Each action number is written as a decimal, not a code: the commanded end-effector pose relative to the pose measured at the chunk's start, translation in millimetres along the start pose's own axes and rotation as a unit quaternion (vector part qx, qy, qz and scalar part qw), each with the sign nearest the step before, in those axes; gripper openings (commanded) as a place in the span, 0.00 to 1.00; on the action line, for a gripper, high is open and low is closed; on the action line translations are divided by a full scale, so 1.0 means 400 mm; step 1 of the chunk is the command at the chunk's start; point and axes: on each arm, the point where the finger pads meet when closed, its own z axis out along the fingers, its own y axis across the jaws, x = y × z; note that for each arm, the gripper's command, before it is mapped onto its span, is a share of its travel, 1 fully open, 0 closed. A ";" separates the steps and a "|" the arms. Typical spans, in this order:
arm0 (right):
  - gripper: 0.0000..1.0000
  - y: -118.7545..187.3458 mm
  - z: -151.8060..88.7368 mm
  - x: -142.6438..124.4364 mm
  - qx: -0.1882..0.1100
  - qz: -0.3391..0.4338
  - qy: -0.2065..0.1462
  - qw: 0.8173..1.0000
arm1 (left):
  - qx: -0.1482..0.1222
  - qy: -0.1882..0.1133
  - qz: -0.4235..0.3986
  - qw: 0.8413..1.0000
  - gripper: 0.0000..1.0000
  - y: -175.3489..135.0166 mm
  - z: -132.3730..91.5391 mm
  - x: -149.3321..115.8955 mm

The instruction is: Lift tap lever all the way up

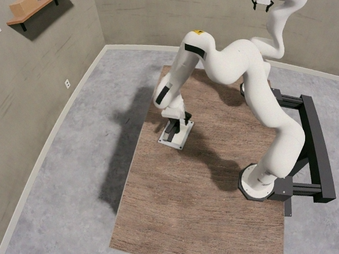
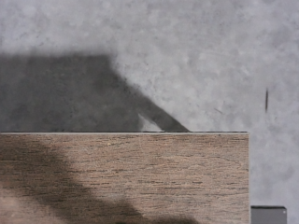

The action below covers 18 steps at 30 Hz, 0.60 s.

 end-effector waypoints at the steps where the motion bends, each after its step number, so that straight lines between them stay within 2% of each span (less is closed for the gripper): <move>1: 1.00 0.000 -0.002 0.001 0.000 0.000 0.001 1.000 | -0.051 0.006 0.056 0.997 1.00 0.099 -0.022 0.035; 4: 1.00 0.000 -0.002 0.001 0.000 0.000 0.001 1.000 | -0.071 0.010 0.080 0.994 1.00 0.139 -0.034 0.049; 10: 1.00 0.000 -0.002 0.001 0.000 0.000 0.001 1.000 | -0.074 0.010 0.083 0.994 1.00 0.144 -0.036 0.051; 11: 1.00 0.000 -0.002 0.001 0.000 0.000 0.001 1.000 | -0.074 0.010 0.083 0.994 0.00 0.144 -0.036 0.051; 18: 1.00 0.000 -0.002 0.001 0.000 0.000 0.001 1.000 | -0.074 0.010 0.083 0.994 0.00 0.144 -0.036 0.051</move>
